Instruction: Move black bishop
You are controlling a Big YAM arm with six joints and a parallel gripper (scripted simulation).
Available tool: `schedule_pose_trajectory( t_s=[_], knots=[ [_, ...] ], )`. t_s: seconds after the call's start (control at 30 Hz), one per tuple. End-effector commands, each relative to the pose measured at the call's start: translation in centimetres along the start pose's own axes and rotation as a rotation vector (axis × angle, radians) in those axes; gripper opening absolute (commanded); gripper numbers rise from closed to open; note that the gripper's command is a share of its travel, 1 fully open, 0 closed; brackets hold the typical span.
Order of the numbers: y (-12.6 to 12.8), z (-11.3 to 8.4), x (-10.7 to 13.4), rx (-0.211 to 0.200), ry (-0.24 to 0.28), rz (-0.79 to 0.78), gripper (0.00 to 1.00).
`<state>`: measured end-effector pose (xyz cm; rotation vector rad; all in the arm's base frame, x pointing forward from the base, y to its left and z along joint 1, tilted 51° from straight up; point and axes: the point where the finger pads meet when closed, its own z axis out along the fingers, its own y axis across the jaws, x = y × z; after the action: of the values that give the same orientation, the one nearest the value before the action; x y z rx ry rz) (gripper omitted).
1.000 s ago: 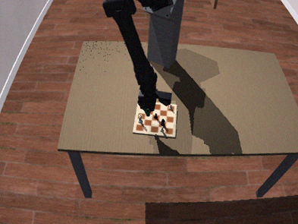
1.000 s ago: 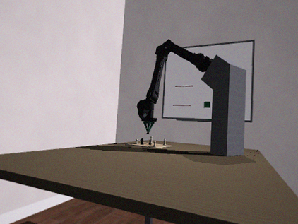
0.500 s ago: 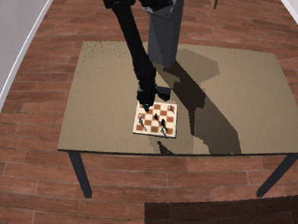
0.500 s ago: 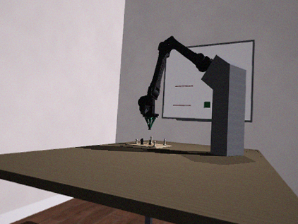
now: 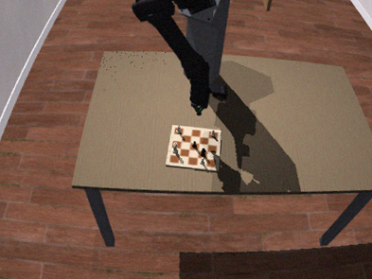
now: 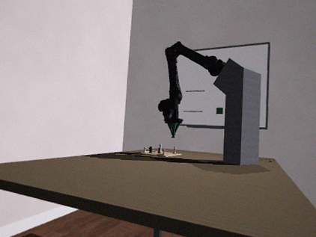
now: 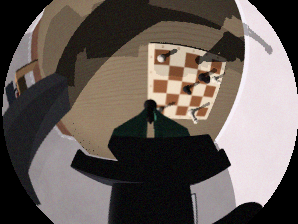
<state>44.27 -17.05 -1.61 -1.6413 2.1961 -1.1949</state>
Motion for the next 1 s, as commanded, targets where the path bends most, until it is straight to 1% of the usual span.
schedule_pose_trajectory(
  t_s=[0.0, 0.07, 0.17, 0.2, 0.23, 0.27, 0.37, 0.4, 0.47, 0.63, 0.83, 0.9, 0.97],
  knots=[
    [-3.5, -0.5, 1.0, 0.091, 0.017, 0.034, 0.00],
    [-3.5, -0.4, 1.2, 0.089, 0.020, 0.039, 0.00],
    [-3.6, -0.6, 0.5, 0.094, 0.009, 0.030, 0.00],
    [-2.4, 0.0, 0.1, 0.067, 0.006, 0.019, 0.00],
    [-2.1, 0.2, 0.1, 0.059, 0.005, 0.017, 0.00],
    [-1.1, 0.1, 0.0, 0.037, 0.003, 0.008, 0.00],
    [-1.0, 0.0, 0.1, 0.036, 0.004, 0.008, 0.00],
    [-1.7, 0.0, 0.4, 0.050, 0.007, 0.014, 0.00],
    [-2.1, 0.7, 0.7, 0.058, 0.013, 0.021, 0.00],
    [-2.1, 1.9, 0.7, 0.058, 0.012, 0.019, 0.00],
    [-2.2, 4.4, 0.7, 0.057, 0.012, 0.019, 0.00],
    [-2.2, 4.4, 0.7, 0.057, 0.012, 0.019, 0.00],
    [-2.2, 5.4, 0.8, 0.057, 0.012, 0.019, 0.00]
  ],
)
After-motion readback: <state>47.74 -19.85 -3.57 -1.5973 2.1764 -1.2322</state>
